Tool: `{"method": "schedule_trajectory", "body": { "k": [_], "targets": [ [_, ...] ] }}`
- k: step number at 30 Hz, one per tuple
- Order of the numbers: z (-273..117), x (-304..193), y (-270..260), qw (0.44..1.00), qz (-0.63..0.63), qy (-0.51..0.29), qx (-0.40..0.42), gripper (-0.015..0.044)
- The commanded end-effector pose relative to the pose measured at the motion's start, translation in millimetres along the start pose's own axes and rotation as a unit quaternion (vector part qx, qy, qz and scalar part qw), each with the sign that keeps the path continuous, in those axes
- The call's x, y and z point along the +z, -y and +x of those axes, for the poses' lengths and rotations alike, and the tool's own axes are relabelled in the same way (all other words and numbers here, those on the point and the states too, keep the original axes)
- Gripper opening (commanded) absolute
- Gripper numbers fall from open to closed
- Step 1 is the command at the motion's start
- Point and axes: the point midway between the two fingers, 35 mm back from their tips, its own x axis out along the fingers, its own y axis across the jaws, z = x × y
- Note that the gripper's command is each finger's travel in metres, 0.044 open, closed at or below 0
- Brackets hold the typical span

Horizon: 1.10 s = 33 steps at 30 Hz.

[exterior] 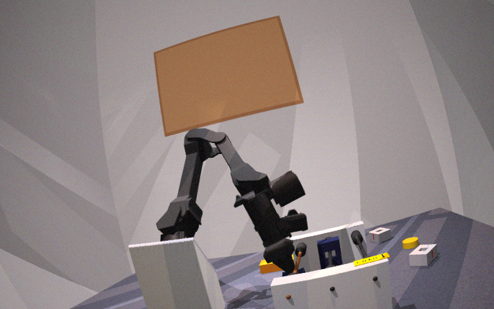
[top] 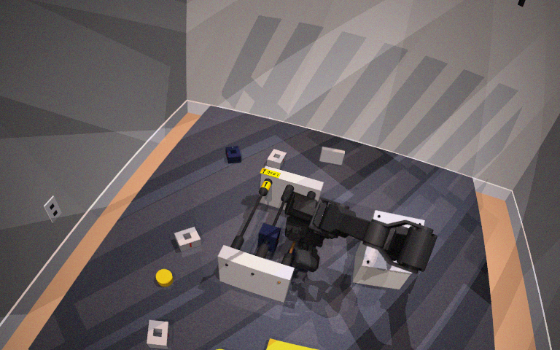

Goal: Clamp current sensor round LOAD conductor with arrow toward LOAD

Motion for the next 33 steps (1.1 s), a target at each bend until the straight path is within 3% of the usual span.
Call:
{"method": "schedule_trajectory", "body": {
  "k": [1,6,11,31,33],
  "targets": [
    [-0.2,0.1,-0.2,1.0,-0.001,0.0,0.0,0.015],
    [-0.2,0.1,-0.2,1.0,-0.001,0.0,0.0,0.0117],
    [-2.6,-2.1,0.3,1.0,0.002,-0.004,-0.001,0.0],
    [-18.8,-62.3,-7.5,1.0,0.004,-0.005,-0.001,0.0],
    [-17.7,-60.9,-6.9,1.0,0.007,-0.009,-0.002,0.0053]
  ]
}}
